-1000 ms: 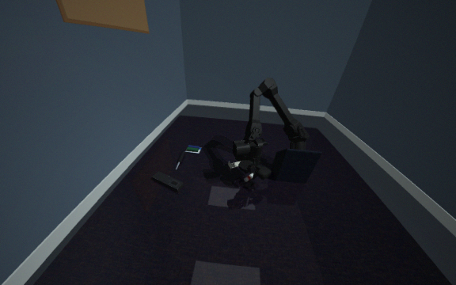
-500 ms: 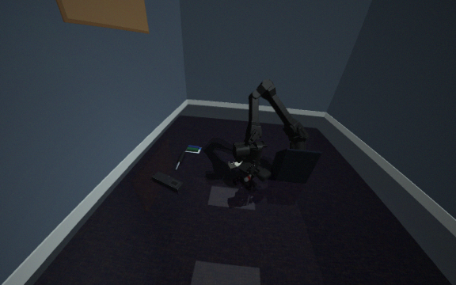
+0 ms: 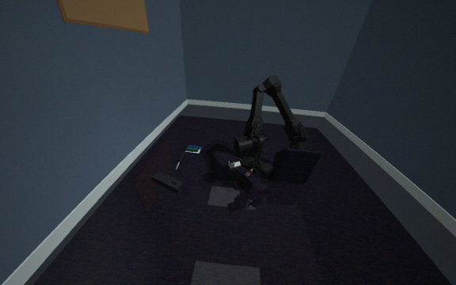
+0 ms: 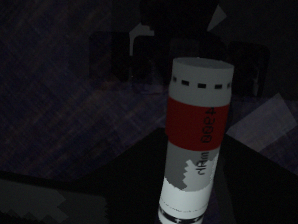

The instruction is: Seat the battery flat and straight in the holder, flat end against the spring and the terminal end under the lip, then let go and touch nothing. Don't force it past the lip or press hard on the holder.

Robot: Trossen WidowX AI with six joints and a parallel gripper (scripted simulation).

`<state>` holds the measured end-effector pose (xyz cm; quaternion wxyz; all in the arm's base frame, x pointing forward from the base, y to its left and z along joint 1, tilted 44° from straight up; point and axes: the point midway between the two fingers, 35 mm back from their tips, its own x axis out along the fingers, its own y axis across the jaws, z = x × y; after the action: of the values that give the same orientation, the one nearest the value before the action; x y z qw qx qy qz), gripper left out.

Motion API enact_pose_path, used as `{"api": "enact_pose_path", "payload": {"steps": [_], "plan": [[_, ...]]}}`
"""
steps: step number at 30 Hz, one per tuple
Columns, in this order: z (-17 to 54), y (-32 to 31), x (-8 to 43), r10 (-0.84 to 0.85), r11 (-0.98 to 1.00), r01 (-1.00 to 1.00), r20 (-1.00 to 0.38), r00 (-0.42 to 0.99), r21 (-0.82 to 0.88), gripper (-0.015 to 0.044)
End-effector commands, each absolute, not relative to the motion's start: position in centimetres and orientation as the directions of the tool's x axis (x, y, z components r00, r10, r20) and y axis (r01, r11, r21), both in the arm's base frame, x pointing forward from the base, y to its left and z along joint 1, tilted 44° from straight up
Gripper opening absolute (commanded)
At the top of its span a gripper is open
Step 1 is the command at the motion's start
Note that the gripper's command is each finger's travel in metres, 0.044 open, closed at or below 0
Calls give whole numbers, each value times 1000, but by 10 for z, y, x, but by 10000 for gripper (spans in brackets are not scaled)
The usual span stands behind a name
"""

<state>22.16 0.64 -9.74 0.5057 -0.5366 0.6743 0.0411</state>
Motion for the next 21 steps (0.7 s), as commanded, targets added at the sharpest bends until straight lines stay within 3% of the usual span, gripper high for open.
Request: {"api": "enact_pose_path", "payload": {"steps": [1,14,21], "plan": [[-87,16,222,-678,425,-760,-729,92,-492,66],[-6,-24,291,-672,568,-573,-735,92,-591,66],[2,-32,294,-677,578,-556,-731,83,-598,66]]}}
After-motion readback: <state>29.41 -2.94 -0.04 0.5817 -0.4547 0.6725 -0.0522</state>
